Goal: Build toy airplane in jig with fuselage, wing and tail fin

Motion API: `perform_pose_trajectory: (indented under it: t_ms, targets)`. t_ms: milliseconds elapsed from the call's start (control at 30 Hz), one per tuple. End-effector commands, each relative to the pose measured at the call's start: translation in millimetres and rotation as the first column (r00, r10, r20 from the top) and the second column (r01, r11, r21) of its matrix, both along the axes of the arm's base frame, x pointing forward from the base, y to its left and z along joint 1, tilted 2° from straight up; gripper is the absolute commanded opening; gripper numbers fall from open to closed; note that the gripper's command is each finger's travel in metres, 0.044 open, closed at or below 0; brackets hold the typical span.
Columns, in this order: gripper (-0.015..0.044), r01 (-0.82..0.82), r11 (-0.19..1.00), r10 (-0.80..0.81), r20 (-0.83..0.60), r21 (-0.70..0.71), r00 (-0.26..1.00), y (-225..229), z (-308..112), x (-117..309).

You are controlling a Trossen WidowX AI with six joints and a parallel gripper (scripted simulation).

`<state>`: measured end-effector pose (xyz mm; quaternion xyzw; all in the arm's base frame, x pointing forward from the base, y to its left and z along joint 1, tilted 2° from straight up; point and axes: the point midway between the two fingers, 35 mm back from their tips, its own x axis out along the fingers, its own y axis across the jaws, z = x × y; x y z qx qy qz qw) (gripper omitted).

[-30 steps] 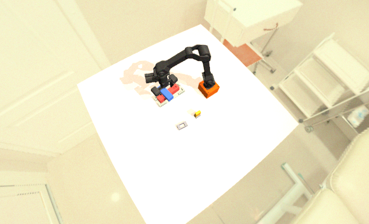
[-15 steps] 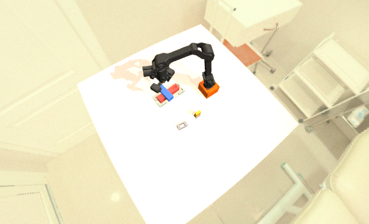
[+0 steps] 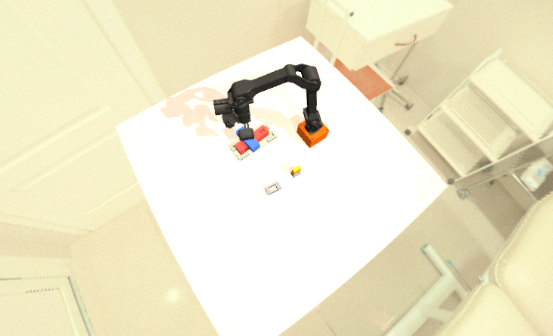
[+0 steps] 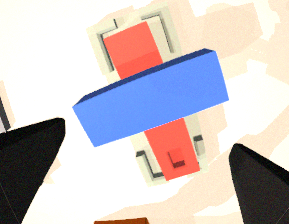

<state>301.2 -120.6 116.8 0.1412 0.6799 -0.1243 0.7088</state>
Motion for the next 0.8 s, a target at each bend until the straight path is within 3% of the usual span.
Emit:
perform_pose_trajectory:
  t_ms: [0,400,767]
  targets:
    - [0.0440,-0.380,0.925,0.380,0.004,-0.016,0.925,0,-1,1]
    - [0.0440,-0.380,0.925,0.380,0.004,-0.016,0.925,3,-1,1]
    - [0.0440,-0.380,0.925,0.380,0.004,-0.005,0.925,155,5,-28]
